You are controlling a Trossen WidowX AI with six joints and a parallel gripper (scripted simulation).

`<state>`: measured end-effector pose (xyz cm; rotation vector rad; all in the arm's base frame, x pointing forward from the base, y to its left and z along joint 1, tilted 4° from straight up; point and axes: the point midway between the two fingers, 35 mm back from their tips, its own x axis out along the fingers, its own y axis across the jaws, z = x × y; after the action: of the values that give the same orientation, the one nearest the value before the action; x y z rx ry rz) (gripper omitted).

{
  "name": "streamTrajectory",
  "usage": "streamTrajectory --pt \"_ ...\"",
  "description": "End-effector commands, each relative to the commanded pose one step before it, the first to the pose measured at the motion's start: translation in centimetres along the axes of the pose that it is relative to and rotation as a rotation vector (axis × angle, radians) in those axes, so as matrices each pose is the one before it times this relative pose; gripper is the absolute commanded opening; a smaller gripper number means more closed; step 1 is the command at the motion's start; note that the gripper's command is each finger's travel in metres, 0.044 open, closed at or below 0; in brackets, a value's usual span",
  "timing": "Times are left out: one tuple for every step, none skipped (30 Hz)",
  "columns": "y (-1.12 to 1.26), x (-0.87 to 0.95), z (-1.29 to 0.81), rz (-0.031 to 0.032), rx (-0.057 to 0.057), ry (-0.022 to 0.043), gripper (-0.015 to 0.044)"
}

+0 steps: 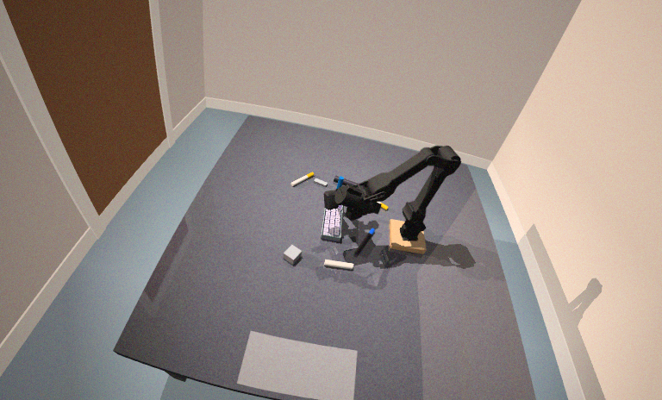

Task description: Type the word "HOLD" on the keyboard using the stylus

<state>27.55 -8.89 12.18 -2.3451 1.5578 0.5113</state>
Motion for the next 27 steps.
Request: streamTrajectory --pt "0.010 0.013 0.018 -0.00024 0.0005 0.00046 0.0064" --pt "0.000 0.000 0.000 0.00000 0.0000 0.00000 0.0058" --pt "0.000 0.000 0.000 0.00000 0.0000 0.00000 0.0051" --pt "0.000 0.000 0.000 0.00000 0.0000 0.00000 0.0044" --pt "-0.053 -0.043 0.037 -0.00010 0.0002 -0.00108 0.0018" --pt "-0.106 -0.089 0.076 -0.00017 0.0003 -0.00215 0.0000" --pt "-0.153 -0.130 0.110 -0.00021 0.0004 -0.00304 0.0000" --pt "-0.198 -0.174 0.144 -0.00020 0.0005 -0.00383 0.0000" --pt "-0.242 -0.221 0.179 -0.00014 0.0006 -0.00450 0.0000" --pt "-0.277 -0.265 0.209 -0.00002 0.0006 -0.00489 0.0000" --pt "-0.288 -0.289 0.222 0.00014 0.0006 -0.00475 0.0000" --pt "-0.283 -0.298 0.223 0.00028 0.0005 -0.00430 0.0000" --pt "-0.275 -0.305 0.221 0.00040 0.0004 -0.00379 0.0000" --pt "-0.267 -0.312 0.218 0.00050 0.0004 -0.00328 0.0000" --pt "-0.259 -0.318 0.216 0.00058 0.0003 -0.00277 0.0000" --pt "-0.251 -0.325 0.213 0.00064 0.0003 -0.00225 0.0000" --pt "-0.244 -0.331 0.210 0.00067 0.0002 -0.00173 0.0000" --pt "-0.237 -0.338 0.206 0.00068 0.0002 -0.00122 0.0000" --pt "-0.230 -0.345 0.203 0.00067 0.0001 -0.00070 0.0000" --pt "-0.223 -0.351 0.199 0.00064 0.0001 -0.00018 0.0000" --pt "-0.217 -0.358 0.195 0.00059 0.0001 0.00033 0.0000" --pt "-0.210 -0.364 0.190 0.00051 0.0001 0.00084 0.0000" --pt "-0.205 -0.370 0.186 0.00041 0.0001 0.00134 0.0000" --pt "-0.199 -0.377 0.181 0.00030 0.0001 0.00184 0.0000" --pt "-0.194 -0.383 0.176 0.00016 0.0001 0.00234 0.0000" --pt "-0.188 -0.390 0.171 0.00000 0.0001 0.00283 0.0000" --pt "-0.184 -0.396 0.166 -0.00018 0.0002 0.00330 0.0000"
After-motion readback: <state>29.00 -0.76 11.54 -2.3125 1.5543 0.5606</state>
